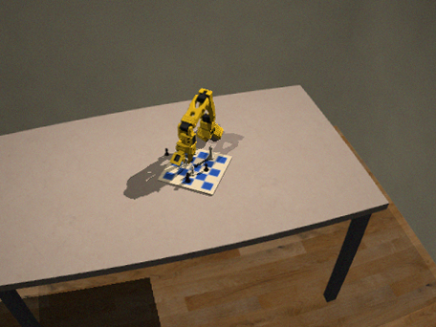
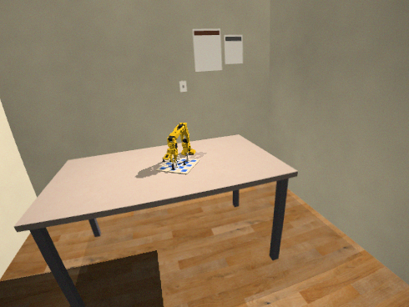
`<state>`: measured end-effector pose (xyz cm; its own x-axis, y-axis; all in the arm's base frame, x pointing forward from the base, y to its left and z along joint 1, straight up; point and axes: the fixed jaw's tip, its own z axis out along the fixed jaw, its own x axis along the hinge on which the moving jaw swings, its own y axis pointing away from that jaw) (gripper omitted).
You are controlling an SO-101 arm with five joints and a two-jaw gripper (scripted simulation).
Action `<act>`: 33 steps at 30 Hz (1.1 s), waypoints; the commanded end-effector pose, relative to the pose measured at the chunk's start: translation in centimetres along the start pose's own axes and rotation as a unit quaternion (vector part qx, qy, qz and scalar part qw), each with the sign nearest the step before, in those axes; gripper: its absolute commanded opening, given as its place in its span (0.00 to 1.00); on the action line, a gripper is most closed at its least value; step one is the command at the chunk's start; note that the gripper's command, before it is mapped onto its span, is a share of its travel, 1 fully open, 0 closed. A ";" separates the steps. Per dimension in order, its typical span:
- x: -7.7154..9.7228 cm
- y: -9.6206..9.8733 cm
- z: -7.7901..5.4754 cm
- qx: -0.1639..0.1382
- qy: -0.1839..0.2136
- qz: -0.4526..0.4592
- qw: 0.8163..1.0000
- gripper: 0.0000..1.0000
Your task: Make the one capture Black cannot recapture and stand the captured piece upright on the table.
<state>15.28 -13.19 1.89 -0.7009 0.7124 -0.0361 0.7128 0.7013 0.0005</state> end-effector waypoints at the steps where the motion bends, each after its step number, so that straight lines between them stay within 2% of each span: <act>1: 0.4 0.2 0.5 0.000 0.006 -0.002 1.000 0.09; 33: 0.2 0.2 0.0 0.000 0.006 -0.002 1.000 0.09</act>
<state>15.12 -13.04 1.78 -0.7011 0.7126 -0.0250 0.7128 0.7013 0.0000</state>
